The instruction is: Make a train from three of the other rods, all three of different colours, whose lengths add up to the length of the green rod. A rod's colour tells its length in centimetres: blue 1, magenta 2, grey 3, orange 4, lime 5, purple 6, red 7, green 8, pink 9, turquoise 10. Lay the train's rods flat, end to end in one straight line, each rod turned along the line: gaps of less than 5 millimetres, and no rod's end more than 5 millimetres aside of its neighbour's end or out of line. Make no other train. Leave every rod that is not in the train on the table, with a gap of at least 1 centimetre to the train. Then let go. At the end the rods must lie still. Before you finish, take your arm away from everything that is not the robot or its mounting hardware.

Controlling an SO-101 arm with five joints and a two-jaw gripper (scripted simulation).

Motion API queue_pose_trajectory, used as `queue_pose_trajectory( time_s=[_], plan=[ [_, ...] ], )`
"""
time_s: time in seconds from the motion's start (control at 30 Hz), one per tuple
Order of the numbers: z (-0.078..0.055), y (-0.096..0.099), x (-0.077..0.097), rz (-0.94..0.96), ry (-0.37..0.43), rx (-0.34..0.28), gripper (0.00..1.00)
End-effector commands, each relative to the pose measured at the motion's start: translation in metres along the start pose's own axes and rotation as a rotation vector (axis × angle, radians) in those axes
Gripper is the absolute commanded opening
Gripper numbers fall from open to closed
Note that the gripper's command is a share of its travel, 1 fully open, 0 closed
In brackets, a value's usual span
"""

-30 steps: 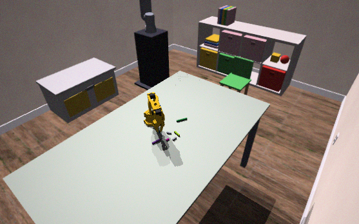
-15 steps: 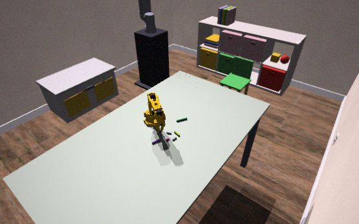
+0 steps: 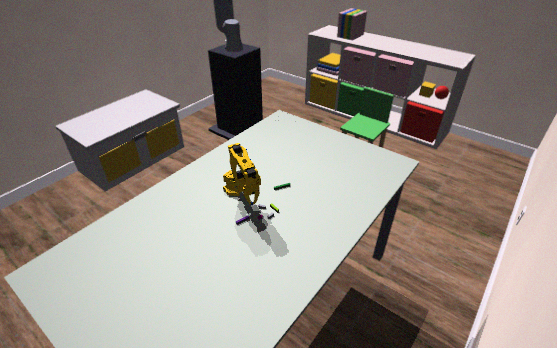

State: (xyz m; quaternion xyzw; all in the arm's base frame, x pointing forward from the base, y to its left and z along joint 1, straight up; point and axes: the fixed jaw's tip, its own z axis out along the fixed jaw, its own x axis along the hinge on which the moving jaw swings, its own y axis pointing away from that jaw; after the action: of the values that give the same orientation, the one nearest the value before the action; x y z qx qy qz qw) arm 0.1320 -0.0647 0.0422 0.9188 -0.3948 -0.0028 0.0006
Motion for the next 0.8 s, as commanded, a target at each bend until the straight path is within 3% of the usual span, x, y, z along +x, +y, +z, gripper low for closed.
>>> queue_pose_trajectory(
  time_s=[0.0, 0.77],
  plan=[
    [-0.004, -0.008, 0.001, 0.08, 0.033, 0.019, 0.0],
    [-0.001, -0.05, -0.03, 0.676, 0.018, 0.035, 0.0]
  ],
)
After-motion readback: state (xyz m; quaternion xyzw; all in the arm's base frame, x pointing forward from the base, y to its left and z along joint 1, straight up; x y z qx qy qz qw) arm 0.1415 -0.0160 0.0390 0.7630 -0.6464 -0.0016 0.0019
